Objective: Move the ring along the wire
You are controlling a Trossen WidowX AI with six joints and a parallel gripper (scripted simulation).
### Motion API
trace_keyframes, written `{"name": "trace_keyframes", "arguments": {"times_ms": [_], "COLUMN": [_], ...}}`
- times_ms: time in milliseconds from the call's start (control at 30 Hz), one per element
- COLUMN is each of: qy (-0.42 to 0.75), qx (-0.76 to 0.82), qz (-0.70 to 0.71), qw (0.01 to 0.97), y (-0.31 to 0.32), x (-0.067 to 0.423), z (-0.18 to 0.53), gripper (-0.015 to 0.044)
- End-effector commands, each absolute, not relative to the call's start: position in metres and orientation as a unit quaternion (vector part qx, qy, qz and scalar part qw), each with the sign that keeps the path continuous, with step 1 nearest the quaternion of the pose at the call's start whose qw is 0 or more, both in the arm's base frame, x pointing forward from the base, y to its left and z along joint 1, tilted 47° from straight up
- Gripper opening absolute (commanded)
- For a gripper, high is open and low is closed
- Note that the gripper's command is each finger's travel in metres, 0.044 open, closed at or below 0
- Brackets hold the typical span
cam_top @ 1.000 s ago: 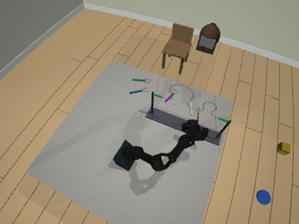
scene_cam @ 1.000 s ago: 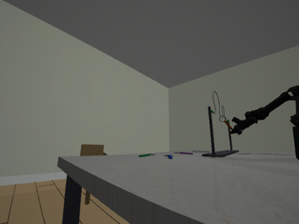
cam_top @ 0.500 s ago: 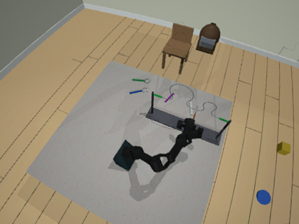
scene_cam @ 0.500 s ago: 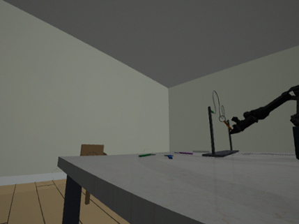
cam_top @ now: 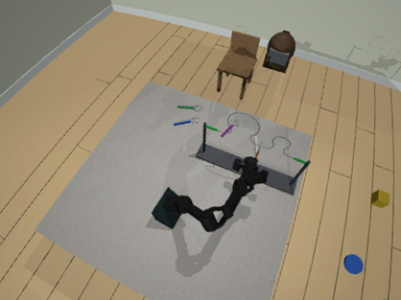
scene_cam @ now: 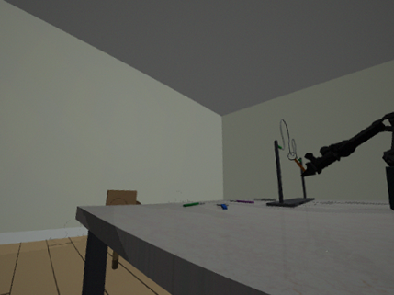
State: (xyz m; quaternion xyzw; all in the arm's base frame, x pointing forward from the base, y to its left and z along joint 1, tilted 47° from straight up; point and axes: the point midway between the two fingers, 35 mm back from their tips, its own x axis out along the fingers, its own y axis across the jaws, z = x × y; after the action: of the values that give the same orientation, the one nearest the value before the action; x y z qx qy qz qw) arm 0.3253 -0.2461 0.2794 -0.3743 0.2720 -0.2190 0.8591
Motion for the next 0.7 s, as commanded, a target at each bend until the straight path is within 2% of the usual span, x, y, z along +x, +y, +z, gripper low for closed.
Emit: {"name": "trace_keyframes", "arguments": {"times_ms": [0,667], "qy": [0.269,0.270], "qx": [-0.369,-0.303], "qz": [-0.221,-0.212], "qw": [0.862,0.889], "y": [-0.242,-0.216], "x": [0.326,0.330], "z": [0.277,0.251], "gripper": [-0.0150,-0.0150]}}
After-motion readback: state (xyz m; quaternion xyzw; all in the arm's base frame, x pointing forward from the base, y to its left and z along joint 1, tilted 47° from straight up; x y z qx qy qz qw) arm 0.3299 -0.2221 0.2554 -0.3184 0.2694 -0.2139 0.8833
